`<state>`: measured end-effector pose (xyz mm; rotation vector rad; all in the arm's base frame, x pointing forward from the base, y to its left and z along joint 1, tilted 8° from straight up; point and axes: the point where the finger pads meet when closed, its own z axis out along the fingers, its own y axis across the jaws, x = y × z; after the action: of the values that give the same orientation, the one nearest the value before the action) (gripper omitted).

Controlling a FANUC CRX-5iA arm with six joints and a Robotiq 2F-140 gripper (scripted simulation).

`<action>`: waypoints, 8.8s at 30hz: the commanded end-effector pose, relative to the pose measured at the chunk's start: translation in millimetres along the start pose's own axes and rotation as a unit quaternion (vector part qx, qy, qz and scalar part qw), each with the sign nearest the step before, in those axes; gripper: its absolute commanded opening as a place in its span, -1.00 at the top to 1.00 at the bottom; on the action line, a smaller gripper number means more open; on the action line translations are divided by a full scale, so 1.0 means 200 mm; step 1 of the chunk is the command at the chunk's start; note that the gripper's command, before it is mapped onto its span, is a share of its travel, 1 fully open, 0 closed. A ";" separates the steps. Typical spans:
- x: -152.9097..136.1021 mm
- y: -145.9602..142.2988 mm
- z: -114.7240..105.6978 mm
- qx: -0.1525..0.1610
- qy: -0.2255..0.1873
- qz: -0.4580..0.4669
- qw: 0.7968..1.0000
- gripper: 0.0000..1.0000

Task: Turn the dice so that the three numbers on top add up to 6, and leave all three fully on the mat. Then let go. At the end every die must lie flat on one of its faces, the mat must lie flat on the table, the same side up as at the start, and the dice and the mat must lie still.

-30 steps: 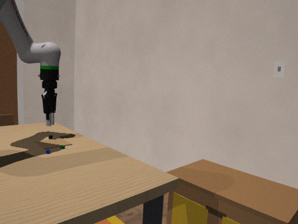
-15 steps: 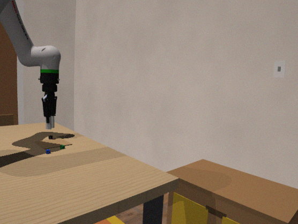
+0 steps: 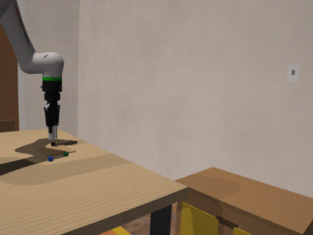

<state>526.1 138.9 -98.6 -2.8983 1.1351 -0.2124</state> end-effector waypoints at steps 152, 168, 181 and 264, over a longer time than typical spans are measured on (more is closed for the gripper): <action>0.00 0.00 0.17 0.000 0.000 0.000 1.000 0.87; 0.00 0.00 0.00 0.000 0.000 0.000 1.000 0.87; 0.00 0.00 -0.33 0.000 0.000 0.000 1.000 0.87; 0.11 0.60 0.12 0.000 0.000 0.360 0.933 0.87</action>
<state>464.2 33.9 -127.0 -2.2604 2.0723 -0.1829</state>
